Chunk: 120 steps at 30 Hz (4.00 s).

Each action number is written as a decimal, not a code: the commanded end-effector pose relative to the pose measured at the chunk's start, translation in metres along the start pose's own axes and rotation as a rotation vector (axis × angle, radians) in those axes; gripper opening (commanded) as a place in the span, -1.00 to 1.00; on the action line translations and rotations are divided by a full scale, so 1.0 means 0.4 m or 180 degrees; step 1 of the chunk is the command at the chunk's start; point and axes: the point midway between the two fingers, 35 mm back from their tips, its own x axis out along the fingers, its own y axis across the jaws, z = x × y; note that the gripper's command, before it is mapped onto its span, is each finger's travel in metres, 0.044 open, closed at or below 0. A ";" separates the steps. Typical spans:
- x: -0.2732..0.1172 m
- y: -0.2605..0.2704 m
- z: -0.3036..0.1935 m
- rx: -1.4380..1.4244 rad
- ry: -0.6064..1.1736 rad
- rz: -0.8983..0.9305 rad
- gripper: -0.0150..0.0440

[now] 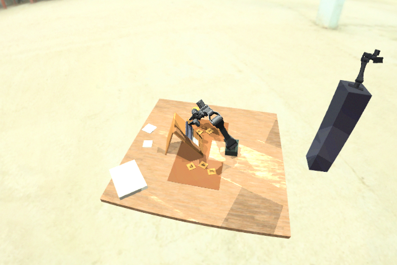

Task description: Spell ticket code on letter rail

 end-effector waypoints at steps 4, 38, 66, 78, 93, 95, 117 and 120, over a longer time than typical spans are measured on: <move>-0.001 0.013 -0.001 0.0006 0.0002 -0.0008 -0.49; -0.001 0.055 -0.001 0.0010 0.0003 -0.0006 -0.49; 0.000 0.088 -0.001 0.0013 0.0003 -0.0004 -0.49; 0.001 0.096 0.000 0.0013 0.0003 -0.0004 -0.49; 0.001 0.118 -0.001 0.0015 0.0003 -0.0003 -0.49; 0.000 0.121 -0.001 0.0016 0.0004 -0.0003 -0.49; 0.000 0.153 -0.001 0.0019 0.0004 -0.0002 -0.49; 0.000 0.157 -0.001 0.0019 0.0004 -0.0001 -0.49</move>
